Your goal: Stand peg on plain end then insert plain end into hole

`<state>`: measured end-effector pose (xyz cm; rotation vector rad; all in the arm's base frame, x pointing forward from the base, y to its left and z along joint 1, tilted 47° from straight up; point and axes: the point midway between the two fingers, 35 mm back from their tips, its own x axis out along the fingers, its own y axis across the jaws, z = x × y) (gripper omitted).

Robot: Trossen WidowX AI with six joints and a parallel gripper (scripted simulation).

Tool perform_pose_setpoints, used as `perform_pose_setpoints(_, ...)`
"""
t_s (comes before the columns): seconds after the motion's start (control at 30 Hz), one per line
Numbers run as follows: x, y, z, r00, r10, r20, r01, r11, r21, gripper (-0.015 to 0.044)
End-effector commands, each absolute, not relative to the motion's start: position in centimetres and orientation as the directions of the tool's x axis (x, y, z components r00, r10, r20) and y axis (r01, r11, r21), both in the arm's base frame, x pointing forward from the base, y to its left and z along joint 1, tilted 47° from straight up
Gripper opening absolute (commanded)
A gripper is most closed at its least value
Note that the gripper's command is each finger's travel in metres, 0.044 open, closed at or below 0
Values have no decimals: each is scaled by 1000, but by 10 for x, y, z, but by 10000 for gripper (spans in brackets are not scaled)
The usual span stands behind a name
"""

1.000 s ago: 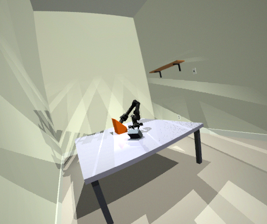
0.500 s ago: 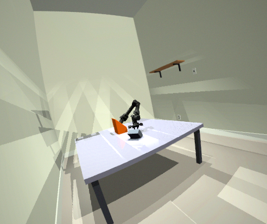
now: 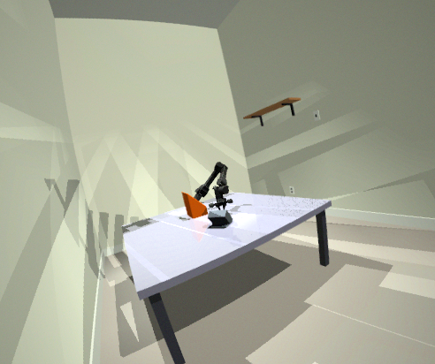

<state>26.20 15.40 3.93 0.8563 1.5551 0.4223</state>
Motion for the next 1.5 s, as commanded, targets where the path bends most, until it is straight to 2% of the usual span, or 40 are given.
perform_pose_setpoints(0.0, 260, 152, 41, 55, 715, -697, 281, 659, 698, 49)
perform_pose_setpoints(1.47, 241, 140, 60, 407, 576, -709, 284, 658, 698, 49)
